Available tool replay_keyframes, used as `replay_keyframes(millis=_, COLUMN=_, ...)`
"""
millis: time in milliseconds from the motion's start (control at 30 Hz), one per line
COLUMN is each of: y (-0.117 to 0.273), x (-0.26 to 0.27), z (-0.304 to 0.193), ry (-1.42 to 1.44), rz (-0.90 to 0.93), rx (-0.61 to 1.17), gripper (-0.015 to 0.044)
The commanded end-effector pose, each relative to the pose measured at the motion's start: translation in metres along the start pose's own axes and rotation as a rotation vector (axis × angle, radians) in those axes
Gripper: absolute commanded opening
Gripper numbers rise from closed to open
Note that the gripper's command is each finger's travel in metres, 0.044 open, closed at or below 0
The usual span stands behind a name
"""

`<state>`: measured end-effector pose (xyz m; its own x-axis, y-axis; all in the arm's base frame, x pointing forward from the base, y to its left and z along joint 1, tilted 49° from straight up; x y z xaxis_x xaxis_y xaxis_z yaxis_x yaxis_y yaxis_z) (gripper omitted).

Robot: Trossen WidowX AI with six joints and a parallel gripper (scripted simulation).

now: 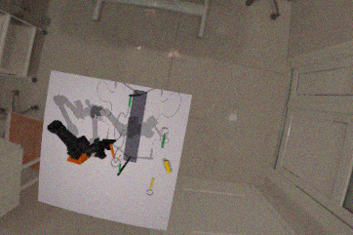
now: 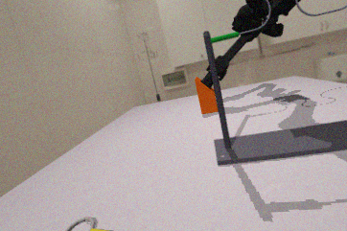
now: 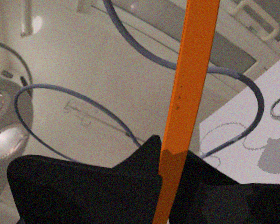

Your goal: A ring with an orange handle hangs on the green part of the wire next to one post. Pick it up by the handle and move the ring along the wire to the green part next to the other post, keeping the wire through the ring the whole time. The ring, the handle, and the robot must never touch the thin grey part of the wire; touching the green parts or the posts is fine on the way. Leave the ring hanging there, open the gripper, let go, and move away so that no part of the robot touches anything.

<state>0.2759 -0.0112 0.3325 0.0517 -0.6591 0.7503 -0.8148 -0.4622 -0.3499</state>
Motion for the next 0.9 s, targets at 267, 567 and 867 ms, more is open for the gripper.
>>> replay_keyframes(millis=267, y=-0.001, x=0.003, z=-0.002, ry=-0.214, rz=0.121, rx=-0.001, gripper=-0.015)
replay_keyframes(millis=567, y=-0.002, x=0.007, z=-0.004, ry=-0.377, rz=0.215, rx=0.003, gripper=-0.015)
replay_keyframes(millis=867, y=-0.003, x=0.012, z=-0.005, ry=-0.534, rz=0.305, rx=0.007, gripper=-0.015)
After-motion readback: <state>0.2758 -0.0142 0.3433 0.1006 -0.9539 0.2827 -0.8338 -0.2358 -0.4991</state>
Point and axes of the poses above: the point midway between the two fingers, 35 mm back from their tips, its own y axis back along the fingers, its own x axis across the jaws, z = x × y, the point moved 9 cm from there along y, back along the fingers, and after that the axes turned 15 degrees about -y, right-handed, at the moved point
